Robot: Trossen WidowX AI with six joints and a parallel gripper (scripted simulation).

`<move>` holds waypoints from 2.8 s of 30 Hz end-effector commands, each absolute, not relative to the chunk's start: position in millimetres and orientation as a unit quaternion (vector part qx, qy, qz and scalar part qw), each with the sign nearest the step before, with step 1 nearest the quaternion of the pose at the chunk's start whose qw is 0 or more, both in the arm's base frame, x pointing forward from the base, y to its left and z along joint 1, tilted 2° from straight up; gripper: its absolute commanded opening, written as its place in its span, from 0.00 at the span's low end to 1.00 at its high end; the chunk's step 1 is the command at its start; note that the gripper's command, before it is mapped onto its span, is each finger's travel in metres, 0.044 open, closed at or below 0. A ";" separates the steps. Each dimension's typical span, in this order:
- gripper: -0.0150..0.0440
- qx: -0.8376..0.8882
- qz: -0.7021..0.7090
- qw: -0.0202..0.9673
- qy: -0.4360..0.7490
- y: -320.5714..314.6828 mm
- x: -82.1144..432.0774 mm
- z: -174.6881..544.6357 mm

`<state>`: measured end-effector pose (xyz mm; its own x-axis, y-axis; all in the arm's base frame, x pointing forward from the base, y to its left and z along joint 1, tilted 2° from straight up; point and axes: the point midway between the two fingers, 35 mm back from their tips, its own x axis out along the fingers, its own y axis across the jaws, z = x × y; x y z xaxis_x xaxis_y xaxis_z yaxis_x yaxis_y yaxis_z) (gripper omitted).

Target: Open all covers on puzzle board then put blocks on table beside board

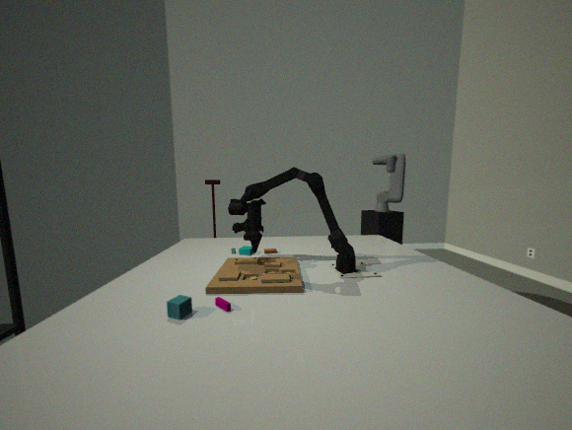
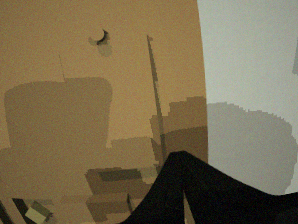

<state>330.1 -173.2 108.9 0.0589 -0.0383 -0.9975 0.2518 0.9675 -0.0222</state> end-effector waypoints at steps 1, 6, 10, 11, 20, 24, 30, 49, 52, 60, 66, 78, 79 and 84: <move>0.25 0.078 -0.097 0.723 0.679 -172.6 330.2 103.6; 0.25 0.078 -0.097 0.723 0.679 -172.7 330.4 98.7; 0.25 0.078 -0.097 0.723 0.679 -172.7 330.4 94.8; 0.25 0.078 -0.097 0.723 0.679 -172.7 330.5 93.8; 0.25 0.078 -0.097 0.723 0.679 -172.6 330.4 85.1; 0.25 0.078 -0.097 0.723 0.679 -172.6 330.3 81.2; 0.25 0.078 -0.097 0.723 0.679 -169.5 330.3 79.9; 0.25 0.079 -0.097 0.723 0.679 -148.5 330.4 77.9; 0.25 0.079 -0.096 0.723 0.679 -144.6 331.3 77.8; 0.25 0.079 -0.096 0.723 0.679 -134.2 333.2 77.5; 0.25 0.080 -0.096 0.723 0.679 -130.1 334.9 77.4; 0.25 0.080 -0.095 0.724 0.679 -115.9 341.6 77.4; 0.25 0.080 -0.095 0.724 0.679 -114.6 342.1 77.4; 0.25 0.080 -0.095 0.724 0.679 -111.9 344.0 77.5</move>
<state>342.3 -114.3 77.4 0.0602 -0.0285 -0.9978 0.2424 0.9701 -0.0131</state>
